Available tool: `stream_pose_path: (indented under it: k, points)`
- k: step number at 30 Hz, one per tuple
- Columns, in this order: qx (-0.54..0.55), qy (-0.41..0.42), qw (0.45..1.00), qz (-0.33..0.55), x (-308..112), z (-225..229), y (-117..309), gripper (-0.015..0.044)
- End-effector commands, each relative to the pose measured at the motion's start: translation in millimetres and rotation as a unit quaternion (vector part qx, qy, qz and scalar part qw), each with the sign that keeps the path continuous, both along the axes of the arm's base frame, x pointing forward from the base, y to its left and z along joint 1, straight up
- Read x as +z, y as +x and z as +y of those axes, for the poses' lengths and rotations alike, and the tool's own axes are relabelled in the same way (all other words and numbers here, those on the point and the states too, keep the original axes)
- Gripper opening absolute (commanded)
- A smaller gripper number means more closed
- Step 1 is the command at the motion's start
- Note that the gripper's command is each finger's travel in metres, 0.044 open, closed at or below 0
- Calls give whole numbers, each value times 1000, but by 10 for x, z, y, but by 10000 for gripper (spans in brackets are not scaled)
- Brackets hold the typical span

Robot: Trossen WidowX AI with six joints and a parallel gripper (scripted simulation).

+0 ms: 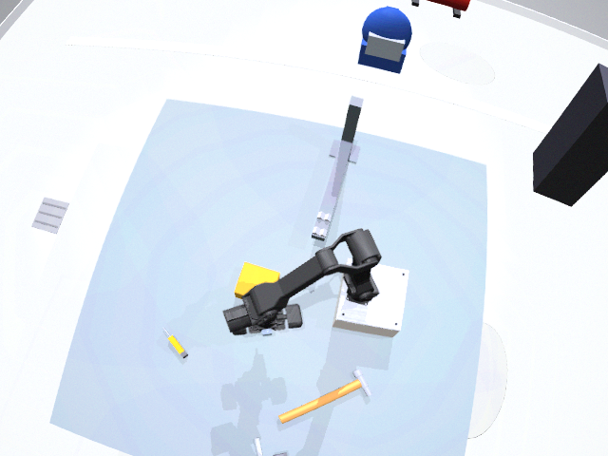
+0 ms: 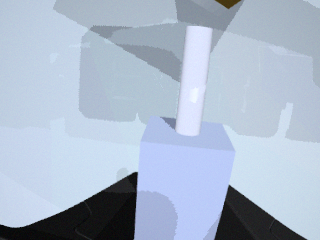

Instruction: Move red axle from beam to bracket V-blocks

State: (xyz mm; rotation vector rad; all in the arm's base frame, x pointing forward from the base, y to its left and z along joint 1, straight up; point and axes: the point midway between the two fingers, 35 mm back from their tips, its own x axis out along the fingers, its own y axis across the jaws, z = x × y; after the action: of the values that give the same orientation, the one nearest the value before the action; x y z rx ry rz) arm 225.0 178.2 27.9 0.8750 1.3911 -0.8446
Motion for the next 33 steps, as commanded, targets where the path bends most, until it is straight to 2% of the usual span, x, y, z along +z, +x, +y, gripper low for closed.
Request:
stream_pose_path:
  k: [1,19,33]
  points:
    - [-13,-2,1000,0,15,-4,-1,0]
    - [-241,1,971,3,6,13,-15,0]
    - [-265,2,964,1,51,-16,526,0]
